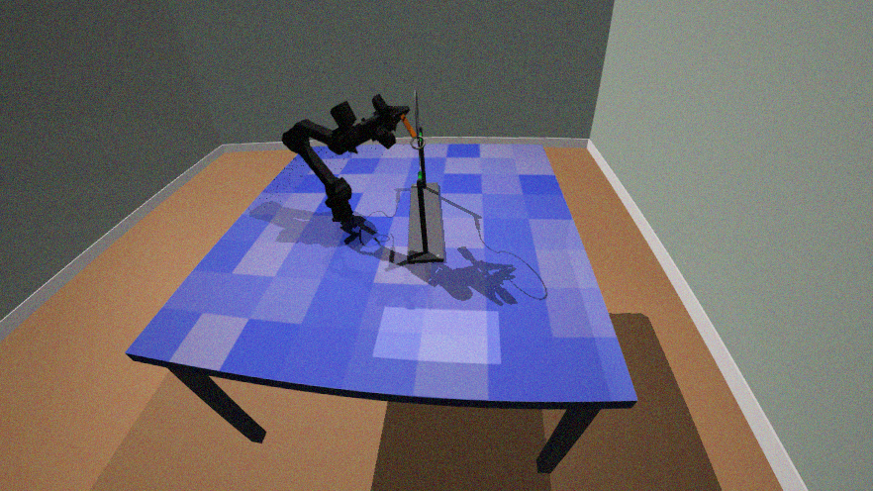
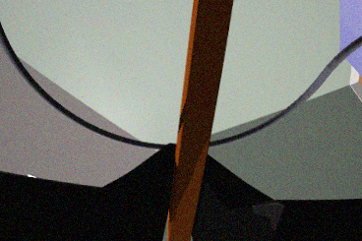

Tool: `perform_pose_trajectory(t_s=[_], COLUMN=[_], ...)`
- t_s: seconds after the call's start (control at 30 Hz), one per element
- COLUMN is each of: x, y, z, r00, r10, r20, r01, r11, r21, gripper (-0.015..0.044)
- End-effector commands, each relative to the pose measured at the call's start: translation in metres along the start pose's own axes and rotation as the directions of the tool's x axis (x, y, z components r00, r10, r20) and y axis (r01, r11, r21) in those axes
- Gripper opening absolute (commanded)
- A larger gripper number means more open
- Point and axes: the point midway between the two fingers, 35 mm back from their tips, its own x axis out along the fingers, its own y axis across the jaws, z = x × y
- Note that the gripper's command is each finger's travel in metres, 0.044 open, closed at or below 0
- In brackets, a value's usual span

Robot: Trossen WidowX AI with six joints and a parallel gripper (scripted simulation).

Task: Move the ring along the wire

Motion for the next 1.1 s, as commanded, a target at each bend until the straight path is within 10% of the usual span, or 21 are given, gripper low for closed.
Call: perform_pose_trajectory(t_s=[0.0,1.07], x=[0.0006,0.0001], y=[0.0056,0.0019], z=[0.0012,0.0024], r00=[1.0,0.984], r10=[-0.001,-0.175], r20=[0.003,0.038], r01=[0.001,0.179], r11=[1.0,0.945], r21=[0.009,-0.273], gripper=[-0.015,-0.015])
